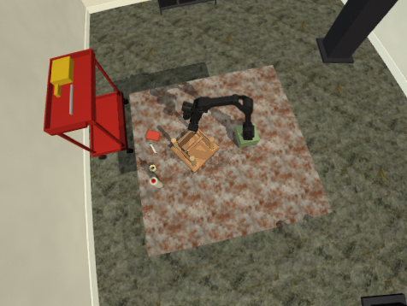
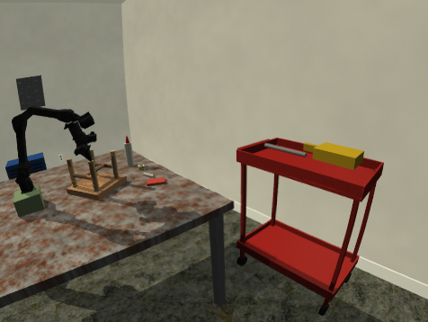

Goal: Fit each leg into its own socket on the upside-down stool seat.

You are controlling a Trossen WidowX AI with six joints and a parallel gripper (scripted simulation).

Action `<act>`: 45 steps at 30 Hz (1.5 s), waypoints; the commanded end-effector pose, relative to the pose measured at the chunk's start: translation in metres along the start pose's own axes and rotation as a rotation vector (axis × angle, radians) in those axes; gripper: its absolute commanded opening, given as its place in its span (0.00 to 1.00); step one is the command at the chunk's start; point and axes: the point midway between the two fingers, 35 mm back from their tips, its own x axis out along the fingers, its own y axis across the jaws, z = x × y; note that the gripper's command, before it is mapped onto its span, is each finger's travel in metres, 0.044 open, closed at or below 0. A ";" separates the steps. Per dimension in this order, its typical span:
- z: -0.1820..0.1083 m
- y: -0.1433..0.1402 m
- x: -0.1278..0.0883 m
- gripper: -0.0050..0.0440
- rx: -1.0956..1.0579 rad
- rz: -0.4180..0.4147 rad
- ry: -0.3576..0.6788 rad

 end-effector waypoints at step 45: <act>-0.107 0.093 -0.078 0.10 -0.322 0.098 0.040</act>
